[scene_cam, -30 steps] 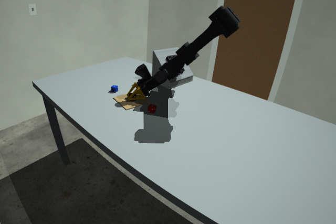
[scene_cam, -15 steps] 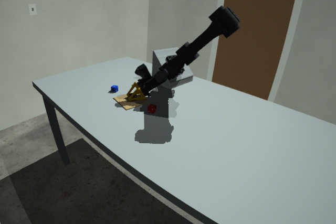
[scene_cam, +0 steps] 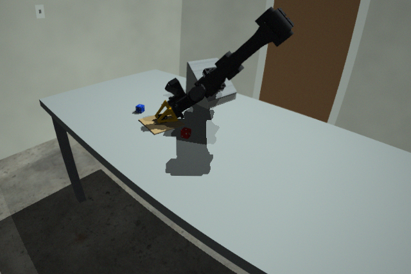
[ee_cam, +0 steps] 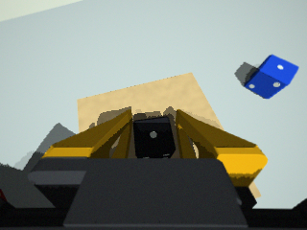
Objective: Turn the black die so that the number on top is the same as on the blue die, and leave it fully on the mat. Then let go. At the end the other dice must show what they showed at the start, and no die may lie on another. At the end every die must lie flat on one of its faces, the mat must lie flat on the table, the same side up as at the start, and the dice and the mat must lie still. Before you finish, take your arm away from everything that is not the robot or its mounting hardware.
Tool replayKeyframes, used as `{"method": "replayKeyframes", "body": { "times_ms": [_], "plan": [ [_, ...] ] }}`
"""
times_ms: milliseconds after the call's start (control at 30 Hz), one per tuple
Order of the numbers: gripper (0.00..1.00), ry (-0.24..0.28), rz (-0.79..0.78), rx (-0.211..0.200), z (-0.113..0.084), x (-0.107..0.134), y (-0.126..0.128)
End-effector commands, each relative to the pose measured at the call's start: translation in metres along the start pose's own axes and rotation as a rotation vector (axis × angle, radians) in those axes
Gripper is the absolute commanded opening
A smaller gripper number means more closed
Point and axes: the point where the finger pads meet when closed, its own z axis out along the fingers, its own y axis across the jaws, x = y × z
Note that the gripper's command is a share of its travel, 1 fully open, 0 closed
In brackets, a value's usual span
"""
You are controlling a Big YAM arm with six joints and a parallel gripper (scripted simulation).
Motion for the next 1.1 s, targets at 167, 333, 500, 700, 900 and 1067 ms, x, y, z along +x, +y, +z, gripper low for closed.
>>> {"method": "replayKeyframes", "body": {
  "times_ms": [167,333,500,700,900,1067],
  "plan": [
    [0.44,-0.004,0.005,-0.008,0.001,0.001,0.002],
    [0.44,-0.004,0.005,-0.008,0.001,0.001,0.002],
    [0.44,-0.004,0.005,-0.008,0.001,0.001,0.002],
    [0.44,-0.004,0.006,-0.013,-0.004,0.000,0.004],
    [0.44,0.001,0.006,-0.003,-0.014,0.002,0.001],
    [0.44,0.001,0.006,-0.003,-0.032,0.002,0.001]
  ]
}}
